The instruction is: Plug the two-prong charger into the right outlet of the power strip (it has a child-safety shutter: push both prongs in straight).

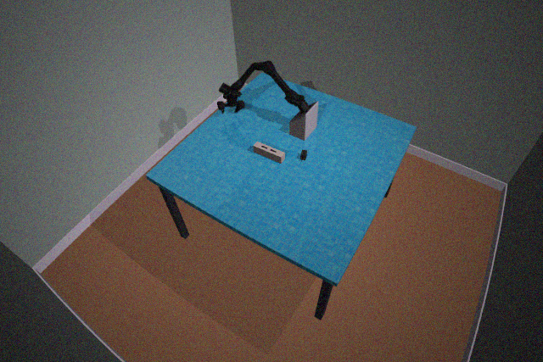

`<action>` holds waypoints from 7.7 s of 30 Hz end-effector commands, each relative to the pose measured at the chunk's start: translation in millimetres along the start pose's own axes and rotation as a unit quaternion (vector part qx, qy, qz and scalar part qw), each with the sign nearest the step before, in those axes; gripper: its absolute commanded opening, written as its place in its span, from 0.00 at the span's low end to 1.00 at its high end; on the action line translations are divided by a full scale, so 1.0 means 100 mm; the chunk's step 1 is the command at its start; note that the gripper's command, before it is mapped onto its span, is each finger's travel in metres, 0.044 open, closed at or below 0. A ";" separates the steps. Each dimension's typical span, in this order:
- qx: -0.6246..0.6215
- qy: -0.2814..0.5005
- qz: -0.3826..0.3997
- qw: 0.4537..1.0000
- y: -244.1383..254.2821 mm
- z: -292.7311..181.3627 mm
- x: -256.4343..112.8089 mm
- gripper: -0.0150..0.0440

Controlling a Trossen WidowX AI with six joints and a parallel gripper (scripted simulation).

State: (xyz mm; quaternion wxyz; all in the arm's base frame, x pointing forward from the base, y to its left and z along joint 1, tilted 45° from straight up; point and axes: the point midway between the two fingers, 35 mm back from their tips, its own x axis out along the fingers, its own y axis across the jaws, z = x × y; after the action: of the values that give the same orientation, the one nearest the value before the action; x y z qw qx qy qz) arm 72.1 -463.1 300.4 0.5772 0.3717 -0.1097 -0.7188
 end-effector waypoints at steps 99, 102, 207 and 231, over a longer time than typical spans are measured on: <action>-0.660 0.329 0.084 0.670 -0.99 -5.23 -2.10 1.00; -0.672 0.330 0.082 0.658 -1.09 -5.27 -2.14 1.00; -0.938 0.183 0.047 0.291 -2.99 -5.40 -1.97 0.44; -0.938 0.184 0.047 0.290 -2.85 -5.20 -2.48 0.25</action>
State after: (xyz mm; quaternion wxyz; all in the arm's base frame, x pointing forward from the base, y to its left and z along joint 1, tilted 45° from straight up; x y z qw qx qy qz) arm 217.7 -8.4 -132.3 0.5694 -0.3114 0.7297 -0.2155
